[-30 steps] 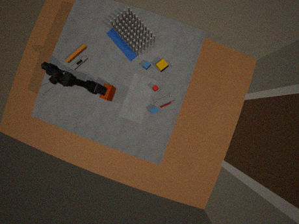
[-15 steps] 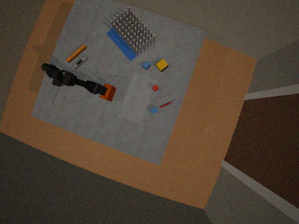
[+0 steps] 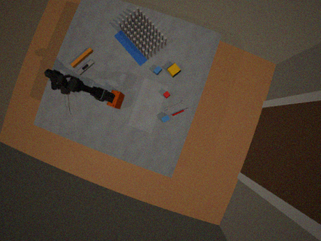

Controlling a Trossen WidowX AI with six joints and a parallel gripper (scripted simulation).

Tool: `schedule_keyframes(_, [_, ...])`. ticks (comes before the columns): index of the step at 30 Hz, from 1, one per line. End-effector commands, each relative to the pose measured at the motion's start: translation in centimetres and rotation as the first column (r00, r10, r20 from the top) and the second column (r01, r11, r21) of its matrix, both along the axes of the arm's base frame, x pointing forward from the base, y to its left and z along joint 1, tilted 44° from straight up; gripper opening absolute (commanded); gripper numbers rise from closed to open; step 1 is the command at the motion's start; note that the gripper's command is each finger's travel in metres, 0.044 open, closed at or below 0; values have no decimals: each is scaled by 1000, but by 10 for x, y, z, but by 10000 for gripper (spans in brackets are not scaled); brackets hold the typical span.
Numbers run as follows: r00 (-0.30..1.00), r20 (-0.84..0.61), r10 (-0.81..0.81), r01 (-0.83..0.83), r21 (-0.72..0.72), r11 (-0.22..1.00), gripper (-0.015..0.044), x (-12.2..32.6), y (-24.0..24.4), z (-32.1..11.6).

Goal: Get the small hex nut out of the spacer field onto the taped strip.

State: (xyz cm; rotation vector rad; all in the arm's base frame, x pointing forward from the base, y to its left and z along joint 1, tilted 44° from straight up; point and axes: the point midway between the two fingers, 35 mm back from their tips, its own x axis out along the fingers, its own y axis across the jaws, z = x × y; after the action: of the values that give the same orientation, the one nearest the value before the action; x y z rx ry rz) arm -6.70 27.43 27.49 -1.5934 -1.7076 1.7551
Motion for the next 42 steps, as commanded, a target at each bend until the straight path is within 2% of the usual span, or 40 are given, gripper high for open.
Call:
schedule_keyframes(1, [990, 106, 94, -101, 56, 993, 0, -5, -2, 0])
schedule_keyframes(14, [863, 423, 275, -368, 155, 917, 0, -13, -6, -2])
schedule_keyframes(42, [863, 426, 272, -365, 155, 918, 0, -15, 18, -23])
